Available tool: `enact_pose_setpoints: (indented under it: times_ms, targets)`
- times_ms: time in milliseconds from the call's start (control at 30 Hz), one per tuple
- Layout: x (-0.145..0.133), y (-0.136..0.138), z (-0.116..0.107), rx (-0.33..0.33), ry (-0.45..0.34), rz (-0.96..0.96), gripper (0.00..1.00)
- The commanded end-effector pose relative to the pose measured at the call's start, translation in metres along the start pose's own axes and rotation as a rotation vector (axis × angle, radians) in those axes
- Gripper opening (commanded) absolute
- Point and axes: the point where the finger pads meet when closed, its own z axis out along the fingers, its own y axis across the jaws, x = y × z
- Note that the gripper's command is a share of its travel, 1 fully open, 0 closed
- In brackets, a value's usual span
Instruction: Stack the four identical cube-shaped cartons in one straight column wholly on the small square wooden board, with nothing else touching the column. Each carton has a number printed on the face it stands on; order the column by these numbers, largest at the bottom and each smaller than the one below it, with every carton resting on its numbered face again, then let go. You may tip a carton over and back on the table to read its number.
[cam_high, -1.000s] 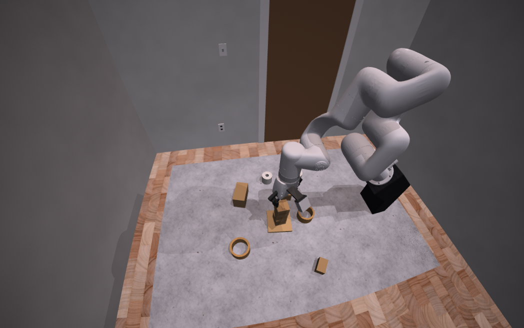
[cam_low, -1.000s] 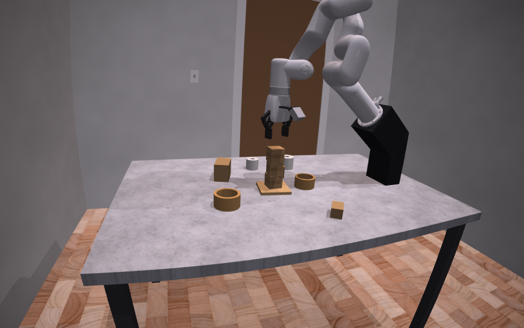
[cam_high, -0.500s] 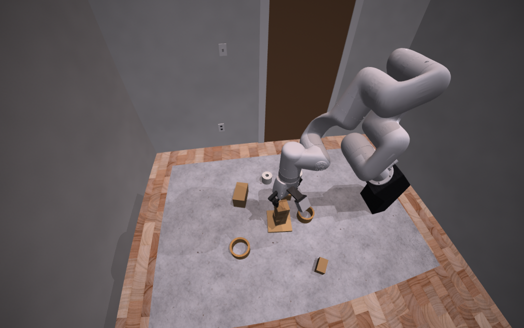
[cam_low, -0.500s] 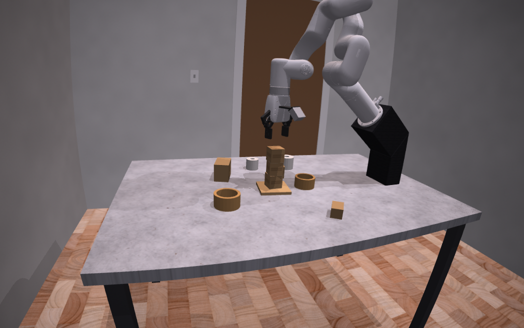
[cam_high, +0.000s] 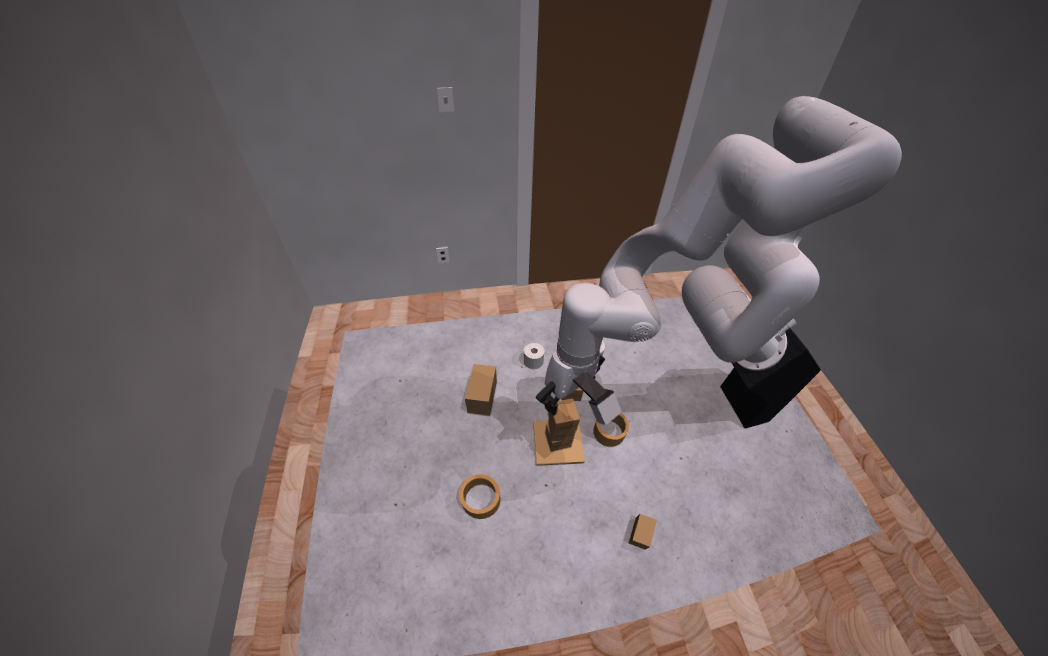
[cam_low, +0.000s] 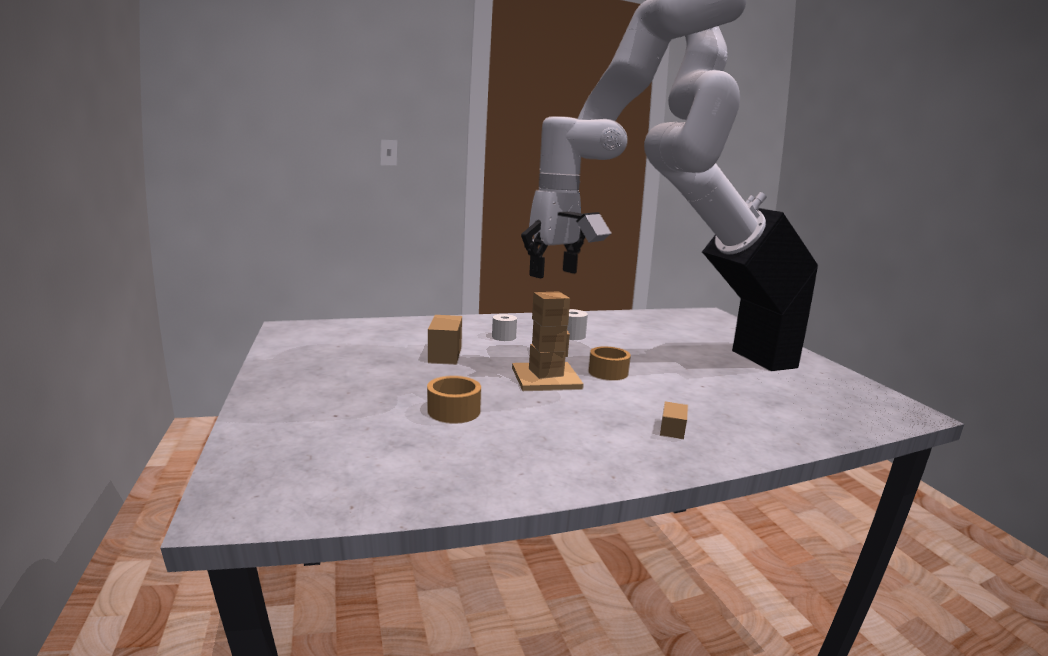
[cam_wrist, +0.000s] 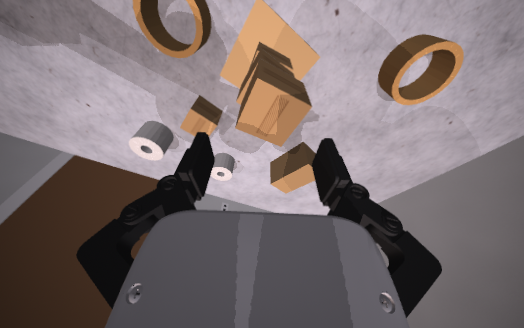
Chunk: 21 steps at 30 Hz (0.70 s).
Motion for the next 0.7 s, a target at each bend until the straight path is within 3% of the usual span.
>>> enact_pose_setpoints:
  times_ms: [0, 333, 667]
  targets:
    - [0.0, 0.001, -0.001, -0.003, -0.001, 0.0, 1.0]
    - [-0.006, -0.005, -0.001, 0.0, -0.002, 0.032, 1.0]
    - [-0.071, -0.093, -0.014, -0.001, -0.002, 0.516, 1.0]
